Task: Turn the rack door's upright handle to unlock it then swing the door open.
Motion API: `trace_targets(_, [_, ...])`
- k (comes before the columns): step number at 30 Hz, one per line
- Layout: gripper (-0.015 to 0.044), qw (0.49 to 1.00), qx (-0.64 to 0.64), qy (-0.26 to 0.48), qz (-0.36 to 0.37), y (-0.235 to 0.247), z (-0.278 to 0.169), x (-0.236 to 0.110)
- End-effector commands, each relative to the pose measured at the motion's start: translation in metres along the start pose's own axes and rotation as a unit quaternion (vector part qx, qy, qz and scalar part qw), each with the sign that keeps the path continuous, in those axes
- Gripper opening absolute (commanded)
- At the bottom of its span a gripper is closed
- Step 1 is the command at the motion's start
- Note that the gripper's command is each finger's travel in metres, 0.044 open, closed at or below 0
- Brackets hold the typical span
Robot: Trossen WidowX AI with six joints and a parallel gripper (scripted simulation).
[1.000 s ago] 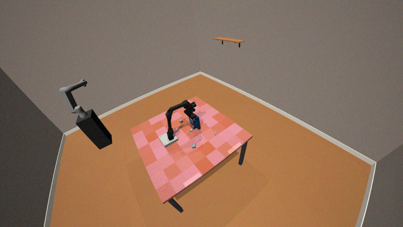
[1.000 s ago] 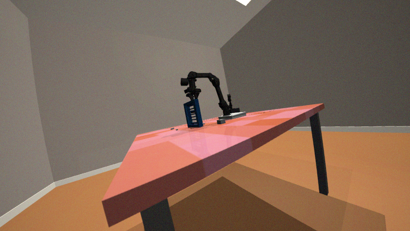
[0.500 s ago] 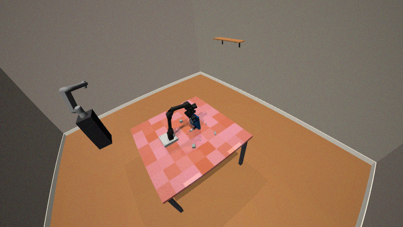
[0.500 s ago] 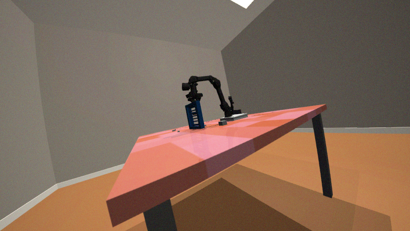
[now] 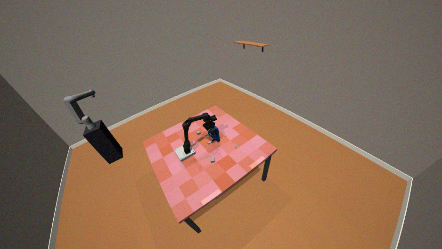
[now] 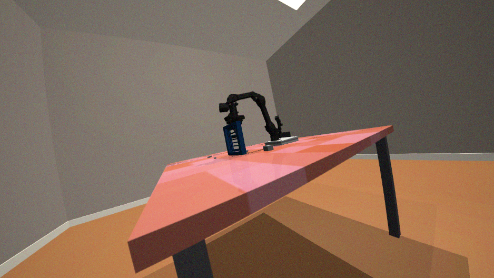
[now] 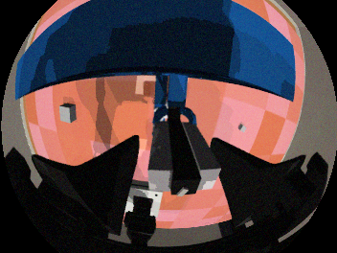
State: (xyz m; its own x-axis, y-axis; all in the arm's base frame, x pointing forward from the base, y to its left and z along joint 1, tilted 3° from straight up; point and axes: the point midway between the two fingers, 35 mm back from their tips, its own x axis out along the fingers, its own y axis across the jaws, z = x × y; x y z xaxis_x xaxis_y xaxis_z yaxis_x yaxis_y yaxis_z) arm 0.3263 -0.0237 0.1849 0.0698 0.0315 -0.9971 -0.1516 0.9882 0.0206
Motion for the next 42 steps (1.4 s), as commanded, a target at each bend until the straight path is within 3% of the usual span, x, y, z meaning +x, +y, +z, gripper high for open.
trace_targets(1, [0.0246, 1.0, 0.002, 0.004, -0.002, -0.0003, -0.0005, 0.0041])
trace_targets(6, [0.0114, 1.0, 0.002, 0.004, -0.002, -0.0003, -0.0005, 0.0041])
trace_targets(19, [0.0028, 1.0, 0.002, 0.004, -0.002, -0.0003, -0.0005, 0.0041])
trace_targets(24, [0.0026, 1.0, 0.018, 0.004, -0.002, -0.0003, -0.0005, 0.0041])
trace_targets(31, [0.0026, 0.983, 0.185, 0.003, -0.002, -0.0003, -0.0005, 0.0041])
trace_targets(42, [0.0026, 0.897, 0.441, 0.003, -0.003, -0.0003, -0.0005, 0.0041])
